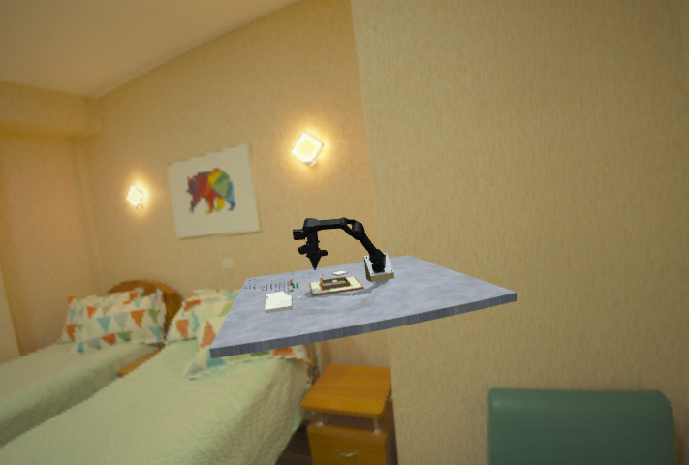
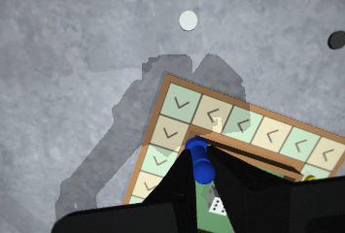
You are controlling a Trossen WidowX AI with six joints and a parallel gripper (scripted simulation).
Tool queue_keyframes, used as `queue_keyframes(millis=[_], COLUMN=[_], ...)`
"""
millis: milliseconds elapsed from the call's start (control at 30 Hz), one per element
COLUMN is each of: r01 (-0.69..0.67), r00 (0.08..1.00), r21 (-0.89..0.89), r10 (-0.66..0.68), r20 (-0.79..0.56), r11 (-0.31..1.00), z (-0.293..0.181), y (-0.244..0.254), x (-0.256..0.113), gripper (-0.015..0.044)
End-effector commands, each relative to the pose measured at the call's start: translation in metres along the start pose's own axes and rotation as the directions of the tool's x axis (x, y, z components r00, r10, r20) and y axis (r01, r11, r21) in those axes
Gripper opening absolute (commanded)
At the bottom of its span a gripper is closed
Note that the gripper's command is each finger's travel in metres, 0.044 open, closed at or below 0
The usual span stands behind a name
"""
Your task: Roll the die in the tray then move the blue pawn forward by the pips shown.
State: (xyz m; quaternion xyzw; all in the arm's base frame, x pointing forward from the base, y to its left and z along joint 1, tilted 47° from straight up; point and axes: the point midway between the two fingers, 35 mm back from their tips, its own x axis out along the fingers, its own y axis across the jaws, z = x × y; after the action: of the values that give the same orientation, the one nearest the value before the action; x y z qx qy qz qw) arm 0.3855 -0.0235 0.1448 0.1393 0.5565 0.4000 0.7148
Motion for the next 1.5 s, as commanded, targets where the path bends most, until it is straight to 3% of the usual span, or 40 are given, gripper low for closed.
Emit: queue_keyframes(millis=[0,1467], r01=[0.001,-0.011], r00=[1.000,0.999], r21=[-0.003,-0.056], r10=[-0.001,0.008], r20=[-0.009,-0.040], r11=[1.000,0.998], z=[-0.012,-0.151], y=[0.003,0.046], x=[-0.001,0.034], gripper=[0.0000,0.0000])
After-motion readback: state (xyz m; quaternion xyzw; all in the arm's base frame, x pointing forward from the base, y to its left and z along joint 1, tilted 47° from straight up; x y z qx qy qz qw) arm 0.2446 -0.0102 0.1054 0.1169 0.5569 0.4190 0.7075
